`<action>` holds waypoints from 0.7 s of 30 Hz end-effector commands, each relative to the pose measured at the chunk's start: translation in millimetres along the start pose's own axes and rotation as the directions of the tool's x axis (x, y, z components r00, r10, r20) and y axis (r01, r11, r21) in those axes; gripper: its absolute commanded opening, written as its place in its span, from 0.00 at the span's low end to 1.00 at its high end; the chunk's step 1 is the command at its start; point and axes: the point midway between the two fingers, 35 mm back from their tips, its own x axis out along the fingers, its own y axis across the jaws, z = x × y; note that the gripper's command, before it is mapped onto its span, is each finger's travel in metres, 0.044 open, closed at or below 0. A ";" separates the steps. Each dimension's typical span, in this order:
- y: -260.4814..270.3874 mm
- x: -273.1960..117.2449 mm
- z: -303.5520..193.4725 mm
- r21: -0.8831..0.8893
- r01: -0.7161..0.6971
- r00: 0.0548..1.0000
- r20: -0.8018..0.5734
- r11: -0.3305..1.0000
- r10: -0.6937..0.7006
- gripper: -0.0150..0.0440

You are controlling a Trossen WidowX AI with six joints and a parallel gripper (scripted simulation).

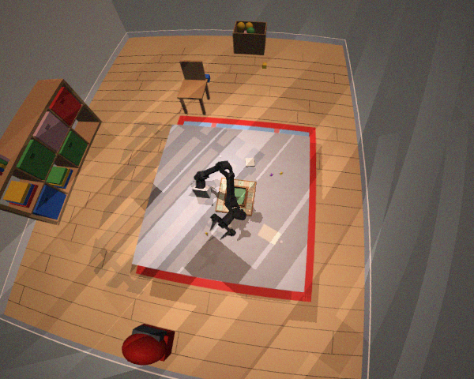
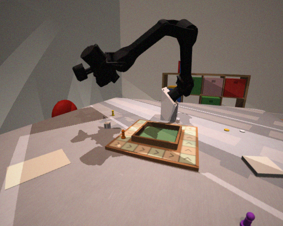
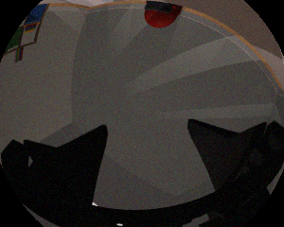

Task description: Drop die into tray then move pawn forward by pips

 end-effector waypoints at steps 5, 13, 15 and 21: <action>-31.0 4.8 46.0 0.134 0.153 0.946 0.265 0.979 -0.184 0.72; -59.4 -50.6 142.2 0.442 -0.094 0.419 0.830 0.892 -0.367 0.72; -59.1 -75.4 155.3 0.421 -0.261 0.220 0.902 0.869 -0.371 0.72; -54.6 -136.9 158.2 0.161 -0.611 -0.227 0.902 0.775 -0.367 0.72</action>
